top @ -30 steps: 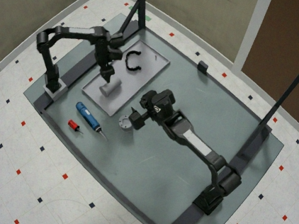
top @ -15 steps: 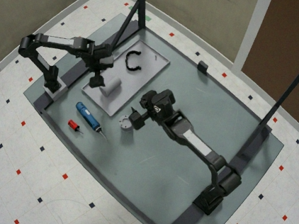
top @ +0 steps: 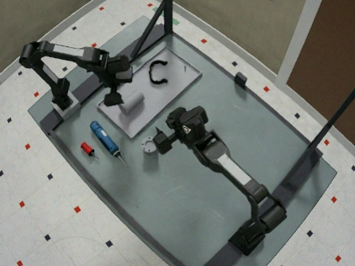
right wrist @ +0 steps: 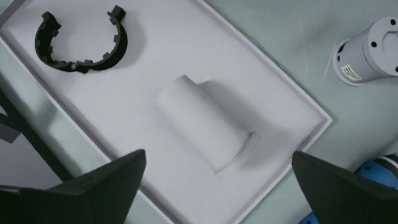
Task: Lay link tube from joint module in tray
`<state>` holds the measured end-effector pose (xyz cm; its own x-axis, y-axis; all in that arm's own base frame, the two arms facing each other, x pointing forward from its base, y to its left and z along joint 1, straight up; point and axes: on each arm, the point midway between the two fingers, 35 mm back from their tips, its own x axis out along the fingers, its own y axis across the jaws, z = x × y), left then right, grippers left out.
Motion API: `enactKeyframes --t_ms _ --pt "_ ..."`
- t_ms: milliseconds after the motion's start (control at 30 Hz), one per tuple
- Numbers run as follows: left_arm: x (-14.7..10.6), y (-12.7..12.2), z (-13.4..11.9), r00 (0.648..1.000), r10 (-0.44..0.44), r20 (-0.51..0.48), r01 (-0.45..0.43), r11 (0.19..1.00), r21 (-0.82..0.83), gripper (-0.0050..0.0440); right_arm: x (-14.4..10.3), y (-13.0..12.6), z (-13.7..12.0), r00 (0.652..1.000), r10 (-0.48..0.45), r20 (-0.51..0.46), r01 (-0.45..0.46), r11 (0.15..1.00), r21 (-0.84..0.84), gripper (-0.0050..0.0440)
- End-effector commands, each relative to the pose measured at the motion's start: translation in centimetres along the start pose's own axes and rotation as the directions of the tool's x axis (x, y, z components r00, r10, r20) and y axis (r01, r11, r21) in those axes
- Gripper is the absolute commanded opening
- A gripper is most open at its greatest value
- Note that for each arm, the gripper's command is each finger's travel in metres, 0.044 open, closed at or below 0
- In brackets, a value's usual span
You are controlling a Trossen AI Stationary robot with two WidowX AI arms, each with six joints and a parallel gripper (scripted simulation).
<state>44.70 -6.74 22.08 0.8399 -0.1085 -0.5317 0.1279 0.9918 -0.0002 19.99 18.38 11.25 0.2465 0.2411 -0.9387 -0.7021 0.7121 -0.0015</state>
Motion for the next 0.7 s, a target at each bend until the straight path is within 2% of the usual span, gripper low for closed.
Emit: enactKeyframes --t_ms 0,667 --pt "-0.68 -0.02 1.16 0.999 -0.002 0.032 0.002 1.000 0.001 0.0440 -0.09 -0.06 -0.04 1.000 0.001 0.005 -0.001 1.000 0.008 0.0440" --pt "-0.68 -0.02 1.16 0.999 -0.002 0.032 0.002 1.000 0.001 0.0440 -0.30 -0.04 0.28 1.000 0.000 0.014 0.000 1.000 0.003 0.0440"
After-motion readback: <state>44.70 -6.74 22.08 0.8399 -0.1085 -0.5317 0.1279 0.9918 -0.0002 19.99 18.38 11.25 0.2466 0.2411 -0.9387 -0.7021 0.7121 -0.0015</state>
